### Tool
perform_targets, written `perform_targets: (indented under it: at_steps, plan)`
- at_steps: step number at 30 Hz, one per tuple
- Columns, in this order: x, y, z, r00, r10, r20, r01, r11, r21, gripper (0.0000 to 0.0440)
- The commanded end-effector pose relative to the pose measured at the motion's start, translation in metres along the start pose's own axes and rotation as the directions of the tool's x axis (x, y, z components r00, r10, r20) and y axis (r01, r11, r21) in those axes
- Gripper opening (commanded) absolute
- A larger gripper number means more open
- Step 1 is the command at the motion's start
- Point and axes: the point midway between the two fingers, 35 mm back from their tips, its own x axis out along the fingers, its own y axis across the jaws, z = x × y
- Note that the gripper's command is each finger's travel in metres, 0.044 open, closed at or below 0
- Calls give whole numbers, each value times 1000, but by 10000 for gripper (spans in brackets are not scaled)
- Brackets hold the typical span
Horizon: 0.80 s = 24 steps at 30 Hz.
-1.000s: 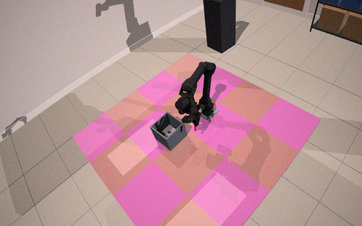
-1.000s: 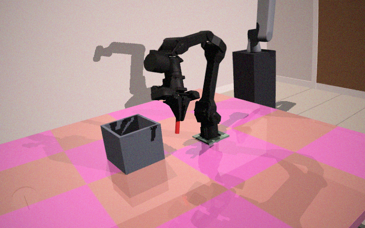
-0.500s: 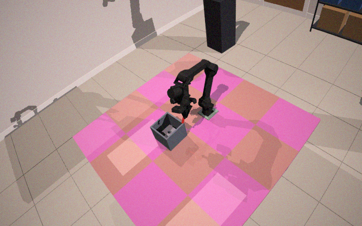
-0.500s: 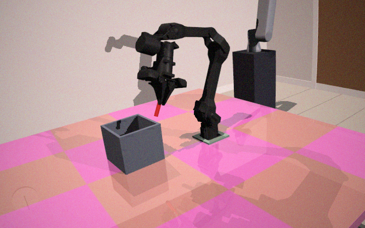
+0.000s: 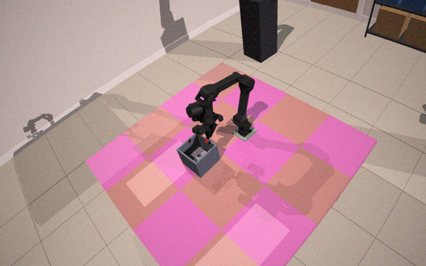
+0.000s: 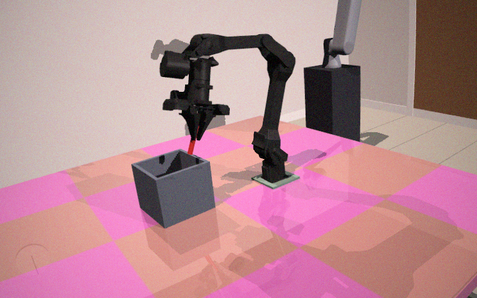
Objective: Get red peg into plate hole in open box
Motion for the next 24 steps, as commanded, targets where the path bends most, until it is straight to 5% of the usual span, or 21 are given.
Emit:
perform_targets:
  at_steps: [1, 24]
  plan:
    - [4, 2, 12, 1000, -22, 8, 22, 1000, 12, 0]
    - [58, 9, 57, 992, -110, -63, 112, 993, 34, 0]
